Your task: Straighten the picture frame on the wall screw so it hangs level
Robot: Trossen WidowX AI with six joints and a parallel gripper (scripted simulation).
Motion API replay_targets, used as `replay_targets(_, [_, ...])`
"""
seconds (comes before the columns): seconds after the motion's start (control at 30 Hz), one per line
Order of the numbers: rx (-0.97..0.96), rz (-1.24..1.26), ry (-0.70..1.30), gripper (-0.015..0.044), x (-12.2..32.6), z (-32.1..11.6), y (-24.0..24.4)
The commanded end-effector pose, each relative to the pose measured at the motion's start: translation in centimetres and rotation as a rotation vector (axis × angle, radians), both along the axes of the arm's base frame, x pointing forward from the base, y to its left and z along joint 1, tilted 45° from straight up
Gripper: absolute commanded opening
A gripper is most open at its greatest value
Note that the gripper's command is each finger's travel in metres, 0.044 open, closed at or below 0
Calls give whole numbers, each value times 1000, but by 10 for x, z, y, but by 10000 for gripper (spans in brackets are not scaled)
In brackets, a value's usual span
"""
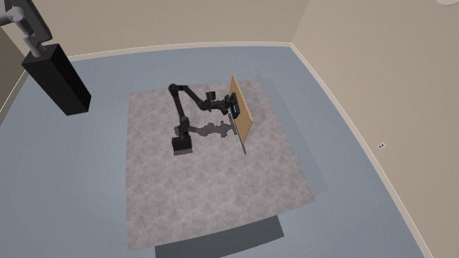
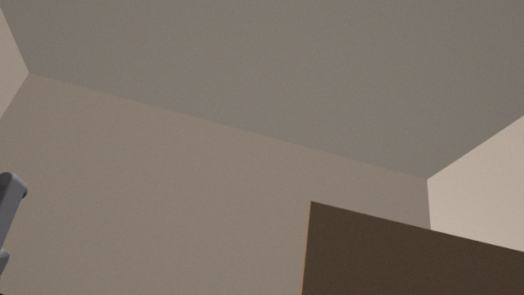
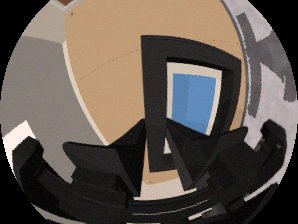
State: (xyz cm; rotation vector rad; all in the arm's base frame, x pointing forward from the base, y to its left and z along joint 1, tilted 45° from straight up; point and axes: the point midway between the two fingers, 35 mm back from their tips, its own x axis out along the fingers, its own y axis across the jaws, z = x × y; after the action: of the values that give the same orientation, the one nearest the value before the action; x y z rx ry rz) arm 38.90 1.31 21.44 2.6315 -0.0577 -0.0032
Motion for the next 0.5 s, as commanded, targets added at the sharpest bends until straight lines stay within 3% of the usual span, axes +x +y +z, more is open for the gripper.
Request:
replay_targets(0.0, [3, -10, -7, 0, 0, 1, -1])
replay_targets(0.47, [-1, -3, -2, 0, 0, 0, 1])
